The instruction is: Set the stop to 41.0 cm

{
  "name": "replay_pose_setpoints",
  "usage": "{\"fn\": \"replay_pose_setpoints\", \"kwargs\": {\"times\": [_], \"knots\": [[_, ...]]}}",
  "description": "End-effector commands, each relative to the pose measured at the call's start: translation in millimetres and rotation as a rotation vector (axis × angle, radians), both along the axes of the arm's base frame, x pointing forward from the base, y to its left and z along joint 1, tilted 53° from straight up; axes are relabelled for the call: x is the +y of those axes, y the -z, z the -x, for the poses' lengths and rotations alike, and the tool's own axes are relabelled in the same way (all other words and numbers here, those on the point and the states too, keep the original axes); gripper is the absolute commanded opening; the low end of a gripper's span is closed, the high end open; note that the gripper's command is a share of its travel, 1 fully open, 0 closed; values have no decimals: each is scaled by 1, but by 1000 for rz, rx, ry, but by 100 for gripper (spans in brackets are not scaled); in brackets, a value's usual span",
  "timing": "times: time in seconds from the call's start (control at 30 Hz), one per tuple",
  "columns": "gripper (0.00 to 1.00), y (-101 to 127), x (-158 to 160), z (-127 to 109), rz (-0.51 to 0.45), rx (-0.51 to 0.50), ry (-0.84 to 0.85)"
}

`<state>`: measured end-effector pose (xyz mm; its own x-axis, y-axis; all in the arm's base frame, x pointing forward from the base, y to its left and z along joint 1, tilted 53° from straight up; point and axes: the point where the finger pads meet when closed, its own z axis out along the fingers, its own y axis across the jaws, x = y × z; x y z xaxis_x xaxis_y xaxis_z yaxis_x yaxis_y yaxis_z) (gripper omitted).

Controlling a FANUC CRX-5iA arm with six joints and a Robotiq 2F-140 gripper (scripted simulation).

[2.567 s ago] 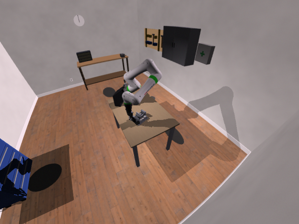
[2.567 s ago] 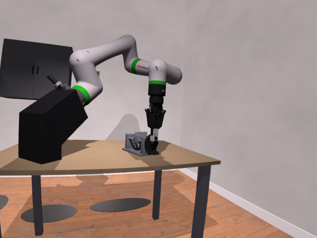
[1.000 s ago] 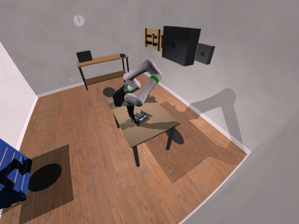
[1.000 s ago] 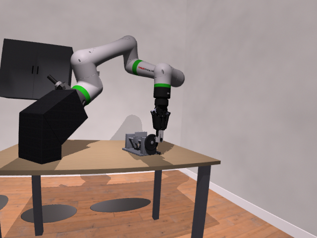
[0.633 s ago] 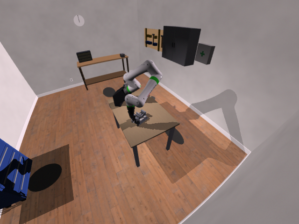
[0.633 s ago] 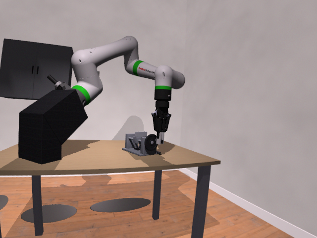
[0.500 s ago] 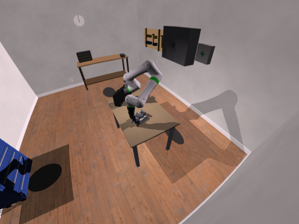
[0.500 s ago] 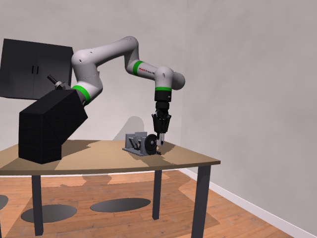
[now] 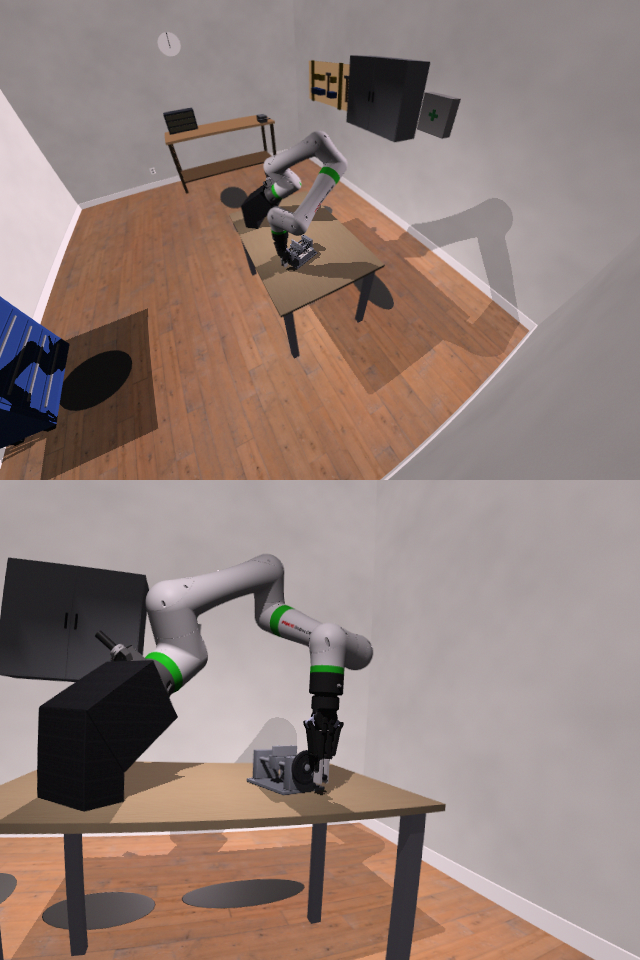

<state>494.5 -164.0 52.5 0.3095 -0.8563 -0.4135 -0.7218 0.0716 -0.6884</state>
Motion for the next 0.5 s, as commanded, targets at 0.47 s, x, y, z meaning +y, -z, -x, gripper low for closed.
{"fn": "replay_pose_setpoints", "kwargs": {"times": [0.47], "knots": [[4,30,8,17,0,1,0]]}}
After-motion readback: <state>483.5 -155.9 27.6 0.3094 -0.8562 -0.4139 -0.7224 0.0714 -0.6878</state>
